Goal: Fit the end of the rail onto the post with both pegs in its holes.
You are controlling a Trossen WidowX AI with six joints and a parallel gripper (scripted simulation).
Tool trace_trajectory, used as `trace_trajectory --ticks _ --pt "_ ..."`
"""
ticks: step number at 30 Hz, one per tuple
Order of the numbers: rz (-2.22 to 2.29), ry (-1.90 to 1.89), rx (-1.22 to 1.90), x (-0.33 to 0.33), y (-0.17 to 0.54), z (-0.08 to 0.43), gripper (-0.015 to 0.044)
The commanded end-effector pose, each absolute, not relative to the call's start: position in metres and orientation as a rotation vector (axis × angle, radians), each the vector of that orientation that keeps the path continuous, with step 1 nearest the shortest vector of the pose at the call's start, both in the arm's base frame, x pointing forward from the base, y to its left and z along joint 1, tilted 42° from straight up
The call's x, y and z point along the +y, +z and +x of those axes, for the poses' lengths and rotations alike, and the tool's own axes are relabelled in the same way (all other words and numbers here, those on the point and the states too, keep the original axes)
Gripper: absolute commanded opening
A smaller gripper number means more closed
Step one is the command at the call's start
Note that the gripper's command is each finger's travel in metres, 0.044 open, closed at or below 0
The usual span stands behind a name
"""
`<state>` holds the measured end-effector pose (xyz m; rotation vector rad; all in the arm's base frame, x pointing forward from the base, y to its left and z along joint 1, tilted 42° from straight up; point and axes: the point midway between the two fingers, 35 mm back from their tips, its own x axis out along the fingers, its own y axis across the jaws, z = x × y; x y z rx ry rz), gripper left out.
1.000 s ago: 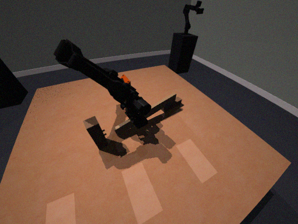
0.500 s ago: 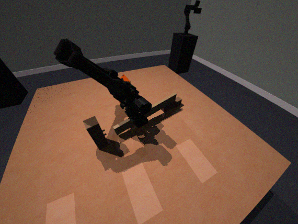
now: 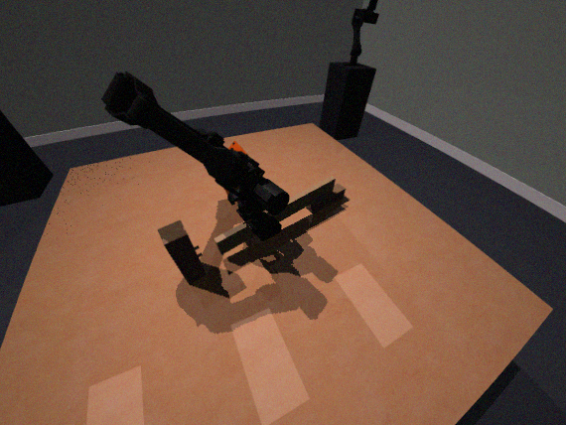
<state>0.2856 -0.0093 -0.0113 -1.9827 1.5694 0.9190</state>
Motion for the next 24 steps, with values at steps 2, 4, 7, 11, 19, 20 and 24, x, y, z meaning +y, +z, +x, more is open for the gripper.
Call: trace_trajectory --ticks 2,4,7,11,19,20,24 --pt "-1.978 0.928 1.553 -0.0032 -0.0093 0.2864 0.0" --pt "-1.978 0.928 1.553 -0.0026 -0.0086 0.2863 0.0" --pt "-1.978 0.928 1.553 -0.0015 -0.0075 0.2861 0.0" --pt "-1.977 0.928 1.553 -0.0002 -0.006 0.2859 0.0" --pt "-1.977 0.928 1.553 0.0025 -0.003 0.2853 0.0" --pt "-1.977 0.928 1.553 0.0028 -0.0027 0.2853 0.0" --pt "-1.977 0.928 1.553 0.0041 -0.0012 0.285 0.0"
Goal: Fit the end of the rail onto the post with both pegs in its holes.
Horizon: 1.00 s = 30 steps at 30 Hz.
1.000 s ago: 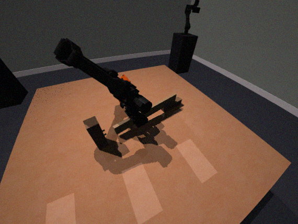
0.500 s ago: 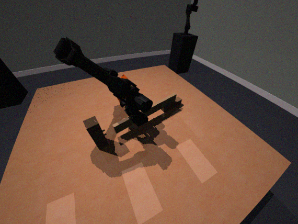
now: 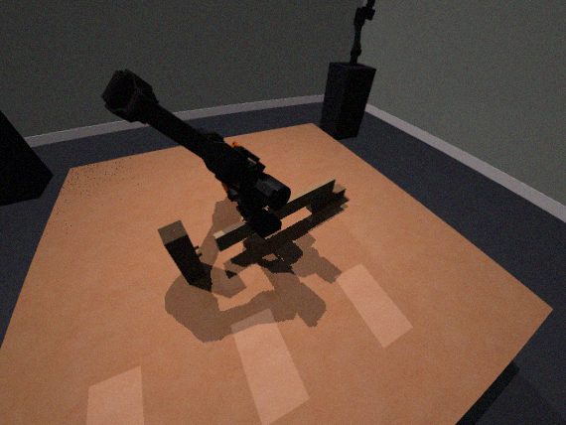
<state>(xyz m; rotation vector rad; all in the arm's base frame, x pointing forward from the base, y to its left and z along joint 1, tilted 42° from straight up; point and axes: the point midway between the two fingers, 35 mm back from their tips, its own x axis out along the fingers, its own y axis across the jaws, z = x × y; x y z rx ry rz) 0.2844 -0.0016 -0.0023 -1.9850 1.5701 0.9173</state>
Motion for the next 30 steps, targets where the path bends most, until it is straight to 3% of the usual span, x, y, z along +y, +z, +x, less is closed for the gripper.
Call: trace_trajectory --ticks 1,30 --pt "-1.977 0.928 1.553 0.0045 -0.0008 0.2849 0.0" --pt "-1.977 0.928 1.553 0.0036 -0.0015 0.2842 0.0"
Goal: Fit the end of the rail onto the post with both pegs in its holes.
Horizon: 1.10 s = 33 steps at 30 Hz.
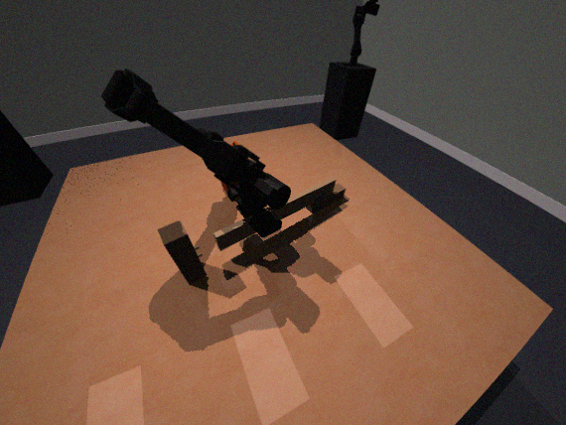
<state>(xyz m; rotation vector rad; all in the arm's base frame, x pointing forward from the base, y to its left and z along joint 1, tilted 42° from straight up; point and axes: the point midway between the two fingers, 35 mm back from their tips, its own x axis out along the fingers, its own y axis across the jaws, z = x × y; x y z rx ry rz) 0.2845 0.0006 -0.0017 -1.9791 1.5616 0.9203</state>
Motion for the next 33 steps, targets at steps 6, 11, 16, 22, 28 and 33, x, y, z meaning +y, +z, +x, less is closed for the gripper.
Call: trace_trajectory --ticks 6,11,16,22,28,33 --pt "-1.977 0.928 1.553 0.0037 -0.0013 0.2839 0.0" --pt "-1.977 0.928 1.553 0.0028 -0.0022 0.2838 0.0" --pt "-1.977 0.928 1.553 0.002 -0.0031 0.2839 0.0" --pt "-1.977 0.928 1.553 0.0017 -0.0029 0.2839 0.0" --pt "-1.977 0.928 1.553 0.0007 -0.0015 0.2841 0.0" --pt "-1.977 0.928 1.553 -0.0002 -0.0002 0.2843 0.0"
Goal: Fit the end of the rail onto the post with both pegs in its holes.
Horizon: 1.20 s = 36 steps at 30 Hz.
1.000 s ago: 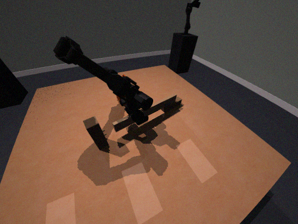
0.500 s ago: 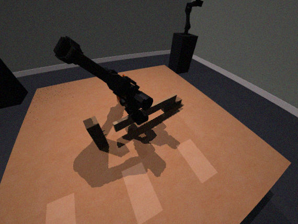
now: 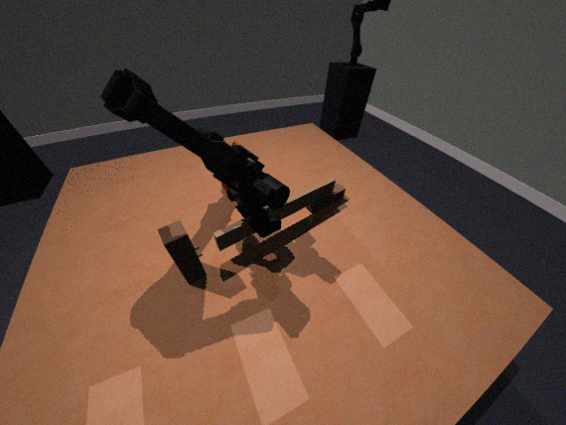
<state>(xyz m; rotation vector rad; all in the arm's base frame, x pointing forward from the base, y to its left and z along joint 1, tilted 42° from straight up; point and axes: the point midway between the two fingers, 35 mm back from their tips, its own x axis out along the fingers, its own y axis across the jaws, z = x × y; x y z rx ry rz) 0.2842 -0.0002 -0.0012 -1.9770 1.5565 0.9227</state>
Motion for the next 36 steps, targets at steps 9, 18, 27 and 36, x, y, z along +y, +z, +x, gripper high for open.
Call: trace_trajectory --ticks 9,18,27,36 --pt "-1.977 0.928 1.553 -0.0014 0.0024 0.2846 0.0" --pt "-1.978 0.928 1.553 -0.0032 0.0045 0.2852 0.0" --pt "-1.978 0.928 1.553 -0.0056 0.0058 0.2859 0.0" --pt "-1.978 0.928 1.553 -0.0081 0.0069 0.2867 0.0"
